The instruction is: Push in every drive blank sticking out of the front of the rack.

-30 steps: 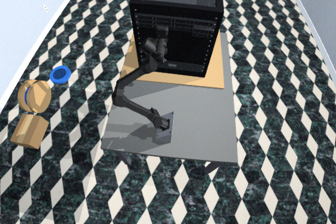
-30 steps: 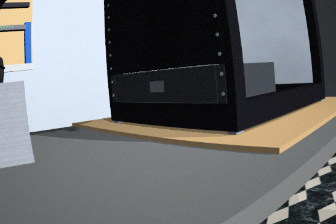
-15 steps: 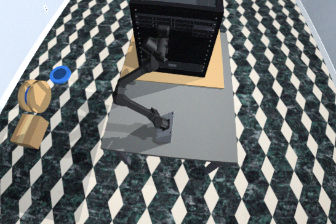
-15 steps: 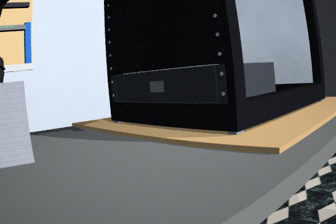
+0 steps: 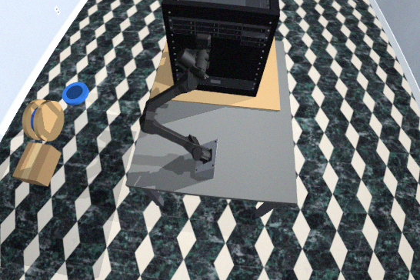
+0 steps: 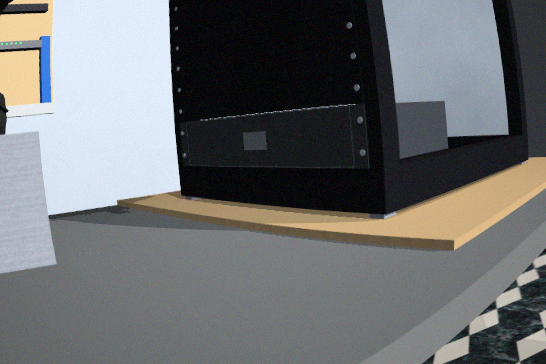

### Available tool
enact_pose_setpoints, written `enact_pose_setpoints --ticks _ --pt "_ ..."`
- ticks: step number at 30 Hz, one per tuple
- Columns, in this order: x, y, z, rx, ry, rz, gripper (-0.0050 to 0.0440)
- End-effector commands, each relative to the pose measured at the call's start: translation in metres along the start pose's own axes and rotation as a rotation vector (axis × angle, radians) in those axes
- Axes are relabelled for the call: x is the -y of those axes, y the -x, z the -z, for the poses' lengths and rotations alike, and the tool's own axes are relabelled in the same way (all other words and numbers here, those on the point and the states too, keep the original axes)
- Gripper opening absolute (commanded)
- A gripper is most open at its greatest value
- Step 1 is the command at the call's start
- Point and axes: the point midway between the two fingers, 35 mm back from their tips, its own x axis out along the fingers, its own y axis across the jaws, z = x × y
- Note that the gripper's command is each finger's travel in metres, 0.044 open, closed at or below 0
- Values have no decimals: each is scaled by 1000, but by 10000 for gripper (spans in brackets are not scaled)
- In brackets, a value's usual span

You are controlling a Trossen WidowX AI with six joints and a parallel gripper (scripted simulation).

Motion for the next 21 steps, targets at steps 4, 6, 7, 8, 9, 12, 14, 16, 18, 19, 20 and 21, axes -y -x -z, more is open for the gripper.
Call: enact_pose_setpoints --ticks 4,6,7,8,9,12,14,16,18,19,20,21 --pt "5 52 -3 3 15 20 -50" --pt "4 63 -4 3 16 21 -50" --pt "4 64 -4 3 16 21 -50" --pt "4 64 -4 3 16 21 -50" --pt "4 64 -4 3 16 21 -50" --pt "4 64 -4 3 16 21 -50" --pt "4 64 -4 3 16 21 -50" --pt "4 64 -4 3 16 21 -50" --pt "4 64 -4 3 16 21 -50" --pt "4 64 -4 3 16 21 -50" --pt "4 64 -4 3 16 21 -50" --pt "4 64 -4 3 16 21 -50"
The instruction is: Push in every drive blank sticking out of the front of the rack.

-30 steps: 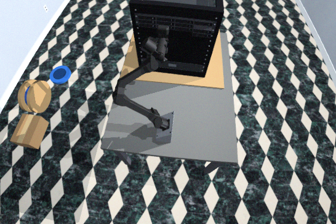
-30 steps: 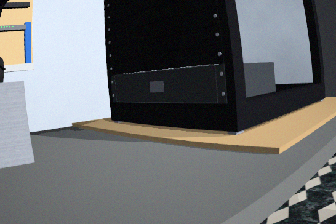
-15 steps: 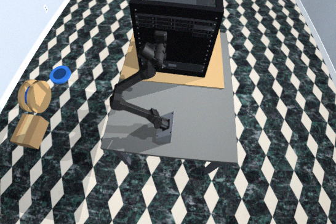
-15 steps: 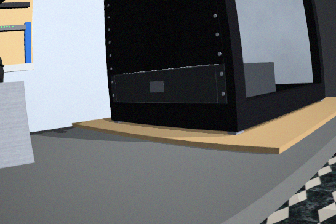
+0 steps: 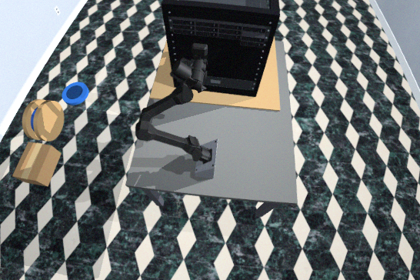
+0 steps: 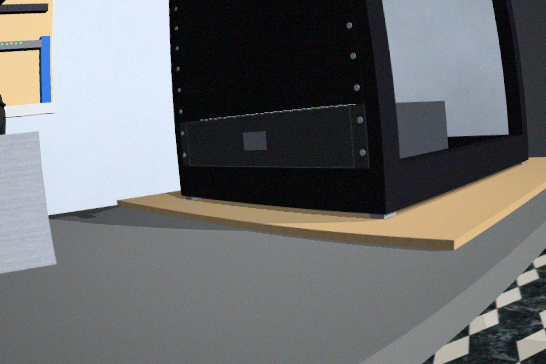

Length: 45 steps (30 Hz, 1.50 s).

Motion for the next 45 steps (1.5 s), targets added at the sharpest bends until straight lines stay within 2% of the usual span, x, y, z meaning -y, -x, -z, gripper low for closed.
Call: enact_pose_setpoints --ticks 1,4,10,16,22,45 --pt "2 2 0 -1 5 3 -50" --pt "2 -4 0 -4 6 3 -50" --pt "5 -44 0 -4 6 3 -50" --pt "5 -49 0 -4 6 3 -50" --pt "5 -83 0 -4 6 3 -50" --pt "10 -87 -5 -4 6 3 -50"
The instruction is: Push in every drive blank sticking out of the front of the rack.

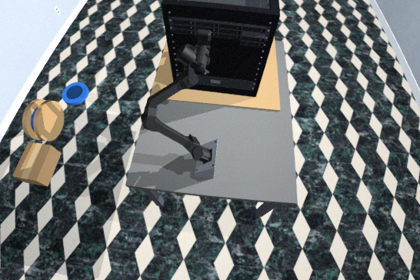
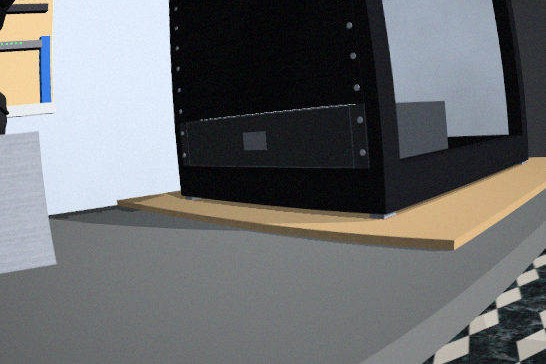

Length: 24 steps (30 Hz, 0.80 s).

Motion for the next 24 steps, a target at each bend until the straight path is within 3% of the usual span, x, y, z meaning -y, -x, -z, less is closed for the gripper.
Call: enact_pose_setpoints --ticks 1,24 --pt "9 -2 -9 9 14 12 -50" --pt "10 -11 -9 9 14 12 -50"
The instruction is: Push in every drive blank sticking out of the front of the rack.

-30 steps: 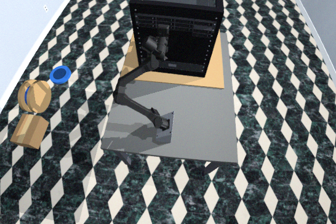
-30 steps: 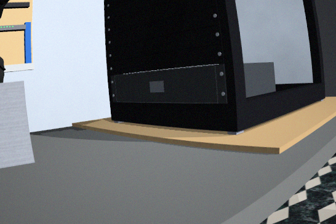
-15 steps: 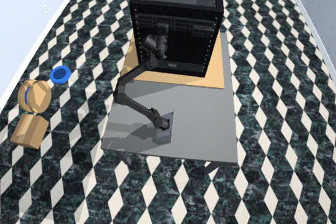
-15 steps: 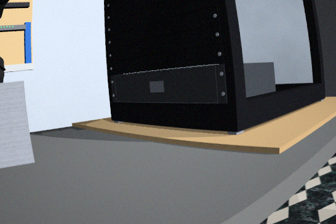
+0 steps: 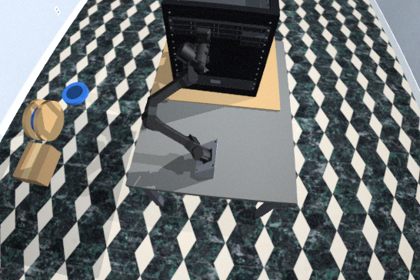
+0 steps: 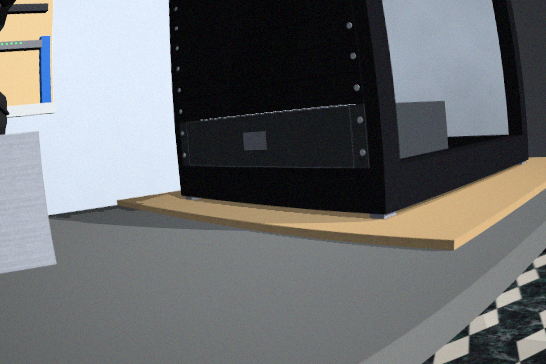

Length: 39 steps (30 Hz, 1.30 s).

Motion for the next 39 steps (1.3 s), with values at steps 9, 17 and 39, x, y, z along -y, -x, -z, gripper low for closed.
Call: enact_pose_setpoints --ticks 9,17,39 --pt "6 -6 -6 7 11 11 -50" --pt "7 -15 -6 7 11 11 -50" --pt "7 -25 -6 7 11 11 -50"
